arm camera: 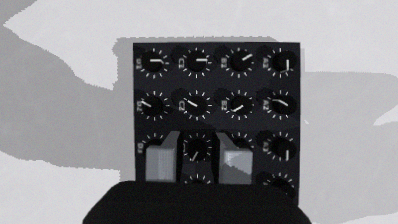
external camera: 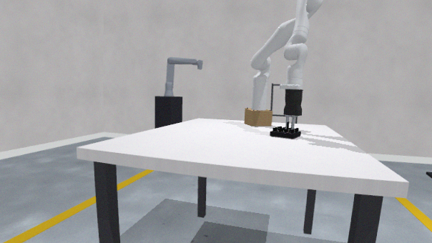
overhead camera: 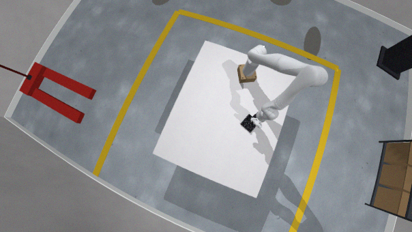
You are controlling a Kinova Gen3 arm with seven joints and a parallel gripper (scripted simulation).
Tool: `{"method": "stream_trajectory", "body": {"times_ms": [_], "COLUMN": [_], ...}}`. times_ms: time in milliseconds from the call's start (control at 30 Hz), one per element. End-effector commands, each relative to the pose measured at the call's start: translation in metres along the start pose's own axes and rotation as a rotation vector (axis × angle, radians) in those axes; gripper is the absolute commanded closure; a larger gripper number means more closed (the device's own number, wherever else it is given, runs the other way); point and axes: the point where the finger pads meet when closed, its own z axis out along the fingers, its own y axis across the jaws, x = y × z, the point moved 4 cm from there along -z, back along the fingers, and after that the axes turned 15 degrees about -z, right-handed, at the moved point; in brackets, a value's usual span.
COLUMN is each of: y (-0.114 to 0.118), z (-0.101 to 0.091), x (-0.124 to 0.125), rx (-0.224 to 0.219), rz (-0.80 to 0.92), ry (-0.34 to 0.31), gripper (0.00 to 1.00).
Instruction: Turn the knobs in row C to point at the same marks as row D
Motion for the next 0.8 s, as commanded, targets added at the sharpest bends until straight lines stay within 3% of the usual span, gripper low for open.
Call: {"method": "stream_trajectory", "body": {"times_ms": [0,400,433,767], "y": [-0.0003,-0.0003,-0.0003,-0.0003], "z": [-0.0005,-0.0005,-0.0005,-0.0005], "x": [0.0004,0.0004,0.0004,0.0004], "rx": [0.001,0.001,0.001,0.001], "rz": [0.000,0.000,0.000,0.000], "ry": [0.001,0.001,0.001,0.001], "gripper": [0.54,0.54,0.70,0.70]}}
